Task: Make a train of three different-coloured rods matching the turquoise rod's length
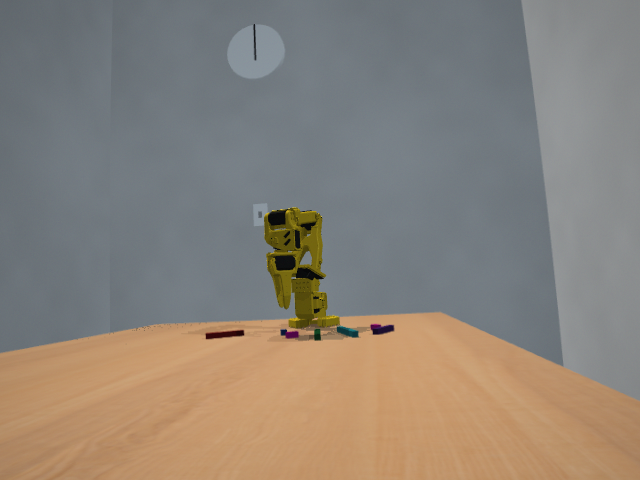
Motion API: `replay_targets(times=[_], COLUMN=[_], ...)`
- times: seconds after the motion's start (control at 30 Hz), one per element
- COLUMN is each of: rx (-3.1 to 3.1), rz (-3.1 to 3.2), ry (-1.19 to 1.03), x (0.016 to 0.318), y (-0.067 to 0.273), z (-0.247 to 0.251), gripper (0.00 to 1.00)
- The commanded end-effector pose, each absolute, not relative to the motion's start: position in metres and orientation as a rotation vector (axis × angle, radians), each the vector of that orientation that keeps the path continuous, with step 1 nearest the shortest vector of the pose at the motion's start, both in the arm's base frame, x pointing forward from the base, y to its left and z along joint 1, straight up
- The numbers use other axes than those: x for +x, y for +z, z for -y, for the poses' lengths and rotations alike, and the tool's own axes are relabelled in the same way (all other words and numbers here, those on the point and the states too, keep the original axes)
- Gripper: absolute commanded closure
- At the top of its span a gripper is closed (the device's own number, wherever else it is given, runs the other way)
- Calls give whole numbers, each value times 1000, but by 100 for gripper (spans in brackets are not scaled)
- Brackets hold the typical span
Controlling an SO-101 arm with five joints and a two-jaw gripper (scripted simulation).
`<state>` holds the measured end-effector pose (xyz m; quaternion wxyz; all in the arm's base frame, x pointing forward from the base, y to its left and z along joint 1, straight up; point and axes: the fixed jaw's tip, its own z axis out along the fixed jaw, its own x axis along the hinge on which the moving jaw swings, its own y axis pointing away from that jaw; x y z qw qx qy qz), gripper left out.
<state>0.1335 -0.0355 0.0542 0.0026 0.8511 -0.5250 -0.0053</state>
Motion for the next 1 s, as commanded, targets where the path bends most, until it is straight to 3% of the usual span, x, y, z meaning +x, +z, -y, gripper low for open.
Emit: replay_targets(times=[0.0,0.97], rx=[2691,2540], rz=[1653,1885], ry=[81,78], x=[141,143], y=[64,64], z=[37,35], gripper=[83,83])
